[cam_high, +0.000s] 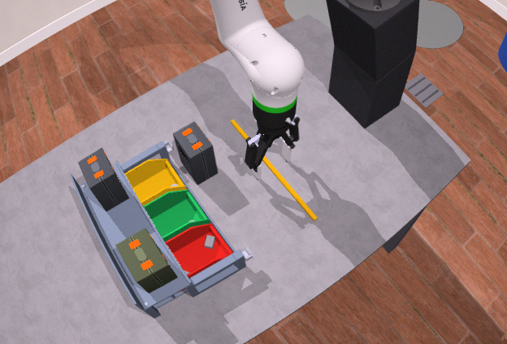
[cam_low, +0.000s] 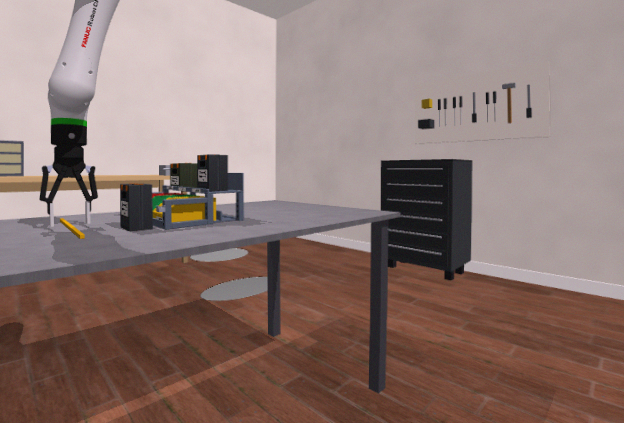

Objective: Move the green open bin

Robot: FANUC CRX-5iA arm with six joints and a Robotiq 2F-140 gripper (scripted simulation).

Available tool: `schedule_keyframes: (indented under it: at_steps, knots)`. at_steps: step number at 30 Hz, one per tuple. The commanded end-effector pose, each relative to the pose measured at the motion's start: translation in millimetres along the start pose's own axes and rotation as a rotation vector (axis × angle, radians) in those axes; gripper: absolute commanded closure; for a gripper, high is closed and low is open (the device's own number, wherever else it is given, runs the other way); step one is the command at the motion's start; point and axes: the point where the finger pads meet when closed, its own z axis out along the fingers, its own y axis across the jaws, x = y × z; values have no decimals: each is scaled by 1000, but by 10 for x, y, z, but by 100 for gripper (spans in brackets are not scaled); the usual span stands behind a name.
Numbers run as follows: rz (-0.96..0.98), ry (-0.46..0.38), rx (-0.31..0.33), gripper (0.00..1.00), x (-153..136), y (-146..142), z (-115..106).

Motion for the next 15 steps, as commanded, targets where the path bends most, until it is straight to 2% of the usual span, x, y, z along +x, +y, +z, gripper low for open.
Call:
schedule_keyframes:
  at_steps: [1, 7, 12, 15]
  knots:
    - [0, 0, 0, 43, 0, 0, 0]
    - [0, 0, 0, 43, 0, 0, 0]
    - [0, 0, 0, 43, -16, 0, -500]
    - [0, 0, 0, 43, -16, 0, -500]
